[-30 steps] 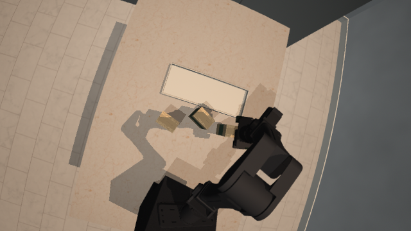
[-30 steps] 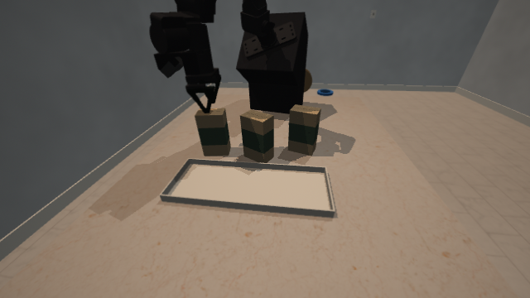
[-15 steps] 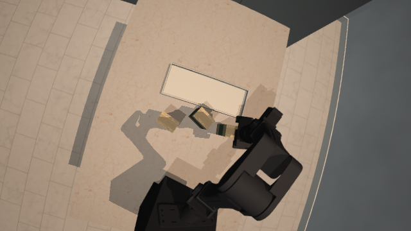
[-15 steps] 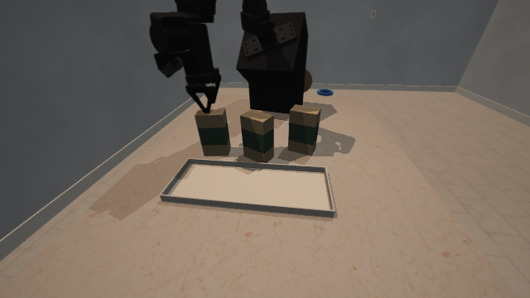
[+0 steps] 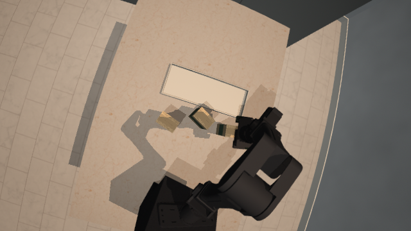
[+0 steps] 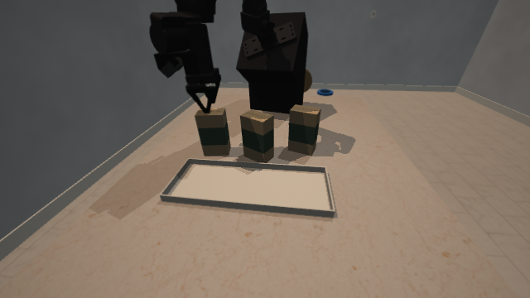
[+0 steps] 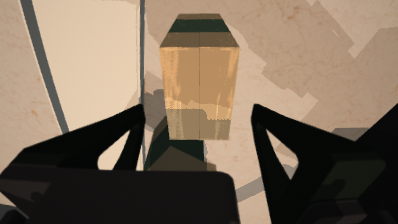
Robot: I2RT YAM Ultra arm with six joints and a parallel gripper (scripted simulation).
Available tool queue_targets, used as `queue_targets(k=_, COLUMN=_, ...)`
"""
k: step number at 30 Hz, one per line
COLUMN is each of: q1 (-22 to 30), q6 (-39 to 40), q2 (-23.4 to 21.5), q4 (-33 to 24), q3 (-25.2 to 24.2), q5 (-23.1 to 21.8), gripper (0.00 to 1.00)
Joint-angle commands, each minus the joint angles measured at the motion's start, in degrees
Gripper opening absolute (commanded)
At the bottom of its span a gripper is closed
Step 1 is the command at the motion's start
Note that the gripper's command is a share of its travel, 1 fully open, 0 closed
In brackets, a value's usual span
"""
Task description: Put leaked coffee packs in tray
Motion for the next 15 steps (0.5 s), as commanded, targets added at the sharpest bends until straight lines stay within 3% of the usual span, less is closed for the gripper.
queue_targets(k=1, q1=-0.91, q6=-0.25, q2=-0.7, q4=0.4, q3=-0.71, q5=0.49, gripper=0.79)
queue_targets(k=15, q1=-0.54, q6=0.16, q2=1.03, q4=1.37, q3=-1.35, q5=0.67, gripper=0.79)
